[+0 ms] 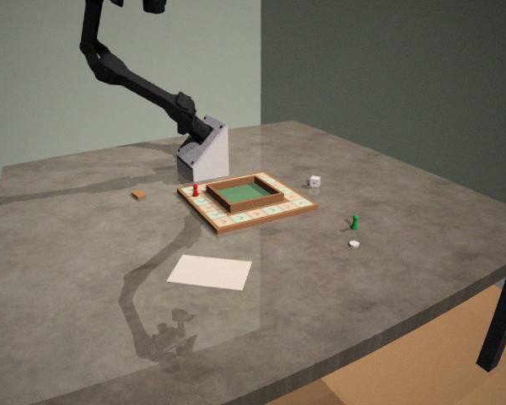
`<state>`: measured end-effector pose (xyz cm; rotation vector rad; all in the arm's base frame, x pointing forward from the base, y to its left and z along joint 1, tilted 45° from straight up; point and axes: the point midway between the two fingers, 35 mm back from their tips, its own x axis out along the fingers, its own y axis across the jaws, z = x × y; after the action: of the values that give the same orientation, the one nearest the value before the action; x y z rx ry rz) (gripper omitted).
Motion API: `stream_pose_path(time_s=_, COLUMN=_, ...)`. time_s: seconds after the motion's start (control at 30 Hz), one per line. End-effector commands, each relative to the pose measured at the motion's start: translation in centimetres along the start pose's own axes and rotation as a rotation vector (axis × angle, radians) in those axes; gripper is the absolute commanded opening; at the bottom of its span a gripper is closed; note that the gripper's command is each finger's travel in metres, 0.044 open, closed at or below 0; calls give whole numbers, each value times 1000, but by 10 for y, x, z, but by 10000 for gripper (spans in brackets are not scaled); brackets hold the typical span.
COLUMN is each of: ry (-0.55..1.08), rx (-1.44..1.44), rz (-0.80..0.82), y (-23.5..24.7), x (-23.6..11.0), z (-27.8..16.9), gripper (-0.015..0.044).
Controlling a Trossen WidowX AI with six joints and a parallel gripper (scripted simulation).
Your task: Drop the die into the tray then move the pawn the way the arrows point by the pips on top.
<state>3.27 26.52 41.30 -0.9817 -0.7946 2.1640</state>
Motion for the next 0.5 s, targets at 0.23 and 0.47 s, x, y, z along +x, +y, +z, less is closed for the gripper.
stream_pose_path(time_s=0.23, ry=226, rx=429, rz=106, y=6, x=32, z=-112, gripper=275)
stream_pose_path(time_s=0.47, ry=504, rx=866, rz=185, y=43, x=56, z=-227, gripper=275)
